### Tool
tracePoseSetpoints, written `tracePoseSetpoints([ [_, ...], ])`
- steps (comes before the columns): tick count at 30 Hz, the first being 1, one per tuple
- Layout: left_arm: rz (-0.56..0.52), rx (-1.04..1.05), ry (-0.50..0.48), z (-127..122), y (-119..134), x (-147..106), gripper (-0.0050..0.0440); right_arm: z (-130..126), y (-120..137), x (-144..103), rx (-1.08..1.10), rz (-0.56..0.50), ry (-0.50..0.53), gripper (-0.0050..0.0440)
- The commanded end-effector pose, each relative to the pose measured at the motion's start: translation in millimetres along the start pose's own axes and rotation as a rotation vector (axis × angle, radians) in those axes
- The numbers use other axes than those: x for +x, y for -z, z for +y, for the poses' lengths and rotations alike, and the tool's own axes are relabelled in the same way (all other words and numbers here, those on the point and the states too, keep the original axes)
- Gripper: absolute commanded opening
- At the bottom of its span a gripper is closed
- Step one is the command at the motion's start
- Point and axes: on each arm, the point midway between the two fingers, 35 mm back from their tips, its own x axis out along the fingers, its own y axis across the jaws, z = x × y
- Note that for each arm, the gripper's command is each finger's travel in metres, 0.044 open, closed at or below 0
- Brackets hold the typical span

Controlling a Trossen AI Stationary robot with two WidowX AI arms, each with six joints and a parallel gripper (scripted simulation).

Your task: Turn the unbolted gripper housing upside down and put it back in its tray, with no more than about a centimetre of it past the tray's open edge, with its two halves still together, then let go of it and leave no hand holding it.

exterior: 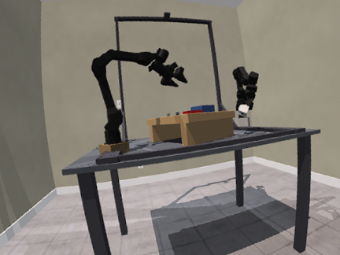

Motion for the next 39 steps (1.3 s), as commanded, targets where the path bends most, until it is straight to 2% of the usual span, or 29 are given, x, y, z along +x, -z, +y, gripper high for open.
tracePoseSetpoints([
  [1, 0.009, 0.02, -0.008, 10.3, 0.8, -4.8, 0.0113, -0.6, -7.8, -6.0, 0.002, -0.025, 0.004, 0.0437],
  [39, 0.032, 0.055, 0.111, -3.0, 8.4, -6.8, 0.0113, -0.6, -7.8, -6.0, 0.002, -0.025, 0.004, 0.0437],
])
